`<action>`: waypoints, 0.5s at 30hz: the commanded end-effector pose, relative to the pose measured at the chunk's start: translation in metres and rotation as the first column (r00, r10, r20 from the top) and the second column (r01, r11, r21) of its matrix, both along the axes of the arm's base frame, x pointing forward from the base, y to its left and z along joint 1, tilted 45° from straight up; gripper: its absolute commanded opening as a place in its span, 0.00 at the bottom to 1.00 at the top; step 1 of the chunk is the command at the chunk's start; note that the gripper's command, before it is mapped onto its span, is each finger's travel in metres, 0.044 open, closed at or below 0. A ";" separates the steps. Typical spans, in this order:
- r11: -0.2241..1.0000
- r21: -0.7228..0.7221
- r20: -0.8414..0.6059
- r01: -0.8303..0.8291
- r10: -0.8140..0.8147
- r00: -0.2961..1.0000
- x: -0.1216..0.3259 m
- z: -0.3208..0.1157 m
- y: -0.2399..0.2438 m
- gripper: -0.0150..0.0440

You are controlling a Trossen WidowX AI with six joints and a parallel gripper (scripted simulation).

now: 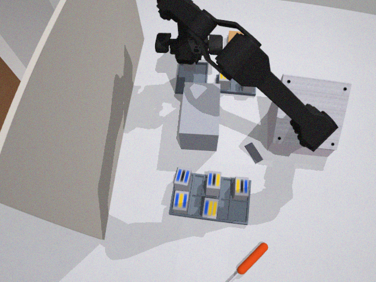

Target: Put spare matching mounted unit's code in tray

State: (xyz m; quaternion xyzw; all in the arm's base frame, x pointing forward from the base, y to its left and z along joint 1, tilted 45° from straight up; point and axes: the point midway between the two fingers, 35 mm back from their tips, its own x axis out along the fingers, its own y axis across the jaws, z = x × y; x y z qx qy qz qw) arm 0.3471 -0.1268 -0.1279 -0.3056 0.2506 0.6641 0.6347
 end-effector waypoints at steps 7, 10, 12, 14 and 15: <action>1.000 0.004 -0.004 0.005 -0.005 1.000 -0.001 -0.007 0.008 0.25; 1.000 0.004 -0.004 0.005 -0.005 1.000 -0.001 -0.009 0.010 0.25; 1.000 0.004 -0.003 0.005 -0.005 1.000 -0.001 -0.010 0.011 0.25; 1.000 0.005 -0.003 0.005 -0.005 1.000 -0.002 -0.012 0.012 0.25; 1.000 0.005 -0.003 0.005 -0.005 1.000 -0.002 -0.012 0.013 0.25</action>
